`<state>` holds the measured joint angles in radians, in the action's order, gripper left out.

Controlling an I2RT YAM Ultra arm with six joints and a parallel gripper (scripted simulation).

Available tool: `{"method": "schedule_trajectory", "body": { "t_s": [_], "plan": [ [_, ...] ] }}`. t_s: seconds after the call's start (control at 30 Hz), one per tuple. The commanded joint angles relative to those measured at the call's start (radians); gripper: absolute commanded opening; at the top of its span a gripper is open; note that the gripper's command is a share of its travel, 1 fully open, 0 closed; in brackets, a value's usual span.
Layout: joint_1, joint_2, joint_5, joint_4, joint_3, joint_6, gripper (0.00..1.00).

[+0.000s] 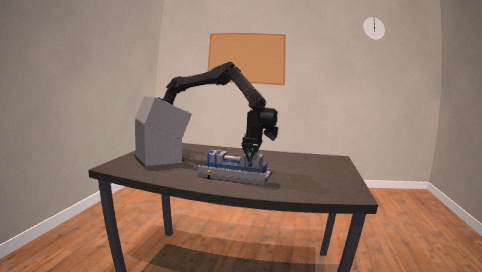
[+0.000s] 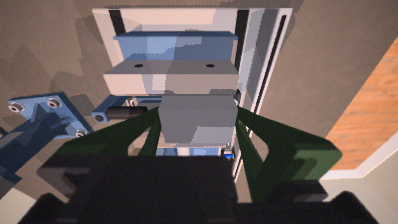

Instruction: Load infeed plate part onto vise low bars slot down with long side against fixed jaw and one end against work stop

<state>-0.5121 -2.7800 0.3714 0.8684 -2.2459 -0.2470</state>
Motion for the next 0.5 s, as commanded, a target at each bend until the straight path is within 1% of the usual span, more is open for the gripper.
{"method": "schedule_trajectory", "body": {
  "t_s": [0.0, 0.27, 0.47],
  "plan": [
    [-0.005, -0.006, -0.005, -0.005, -0.035, 0.004, 0.74],
    [-0.006, -0.004, -0.005, -0.004, -0.035, 0.004, 0.74],
    [-0.016, 0.037, -0.004, 0.013, -0.029, -0.004, 0.74]
  ]
}}
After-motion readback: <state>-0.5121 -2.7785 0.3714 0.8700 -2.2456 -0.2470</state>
